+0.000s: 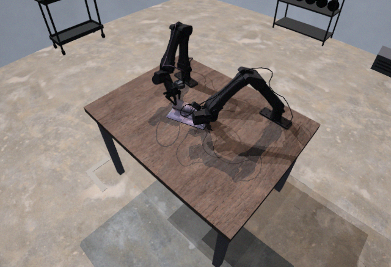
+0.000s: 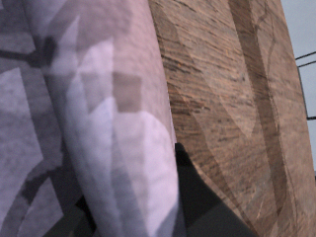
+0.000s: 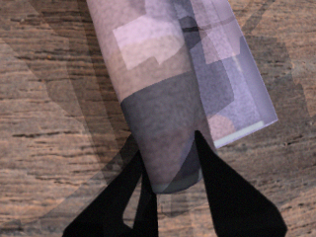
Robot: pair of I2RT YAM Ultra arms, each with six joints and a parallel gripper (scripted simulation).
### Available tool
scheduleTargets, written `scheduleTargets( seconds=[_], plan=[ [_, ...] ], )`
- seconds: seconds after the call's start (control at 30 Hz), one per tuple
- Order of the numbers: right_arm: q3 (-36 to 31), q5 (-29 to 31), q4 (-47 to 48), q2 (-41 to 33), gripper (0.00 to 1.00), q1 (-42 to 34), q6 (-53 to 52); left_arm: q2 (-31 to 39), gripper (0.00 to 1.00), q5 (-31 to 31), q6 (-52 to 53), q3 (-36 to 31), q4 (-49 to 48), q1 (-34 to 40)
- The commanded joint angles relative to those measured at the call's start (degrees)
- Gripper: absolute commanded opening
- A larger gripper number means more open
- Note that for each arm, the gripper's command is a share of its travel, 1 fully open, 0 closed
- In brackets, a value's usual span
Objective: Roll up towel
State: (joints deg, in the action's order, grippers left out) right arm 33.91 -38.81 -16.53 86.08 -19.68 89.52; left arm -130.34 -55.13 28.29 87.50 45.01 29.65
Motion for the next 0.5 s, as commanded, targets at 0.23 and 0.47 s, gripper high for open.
scheduleTargets(
  seconds=[0.23,0.47],
  plan=[
    [0.91,-0.8,-0.94,0.4,0.37,-0.58,-0.84,-0.29,0.34,-0.92,0.73,1.49,1.16,-0.51],
    [0.91,-0.8,-0.93,0.4,0.36,-0.58,-0.84,0.14,0.55,-0.93,0.77,1.81,1.97,-0.51]
  ],
)
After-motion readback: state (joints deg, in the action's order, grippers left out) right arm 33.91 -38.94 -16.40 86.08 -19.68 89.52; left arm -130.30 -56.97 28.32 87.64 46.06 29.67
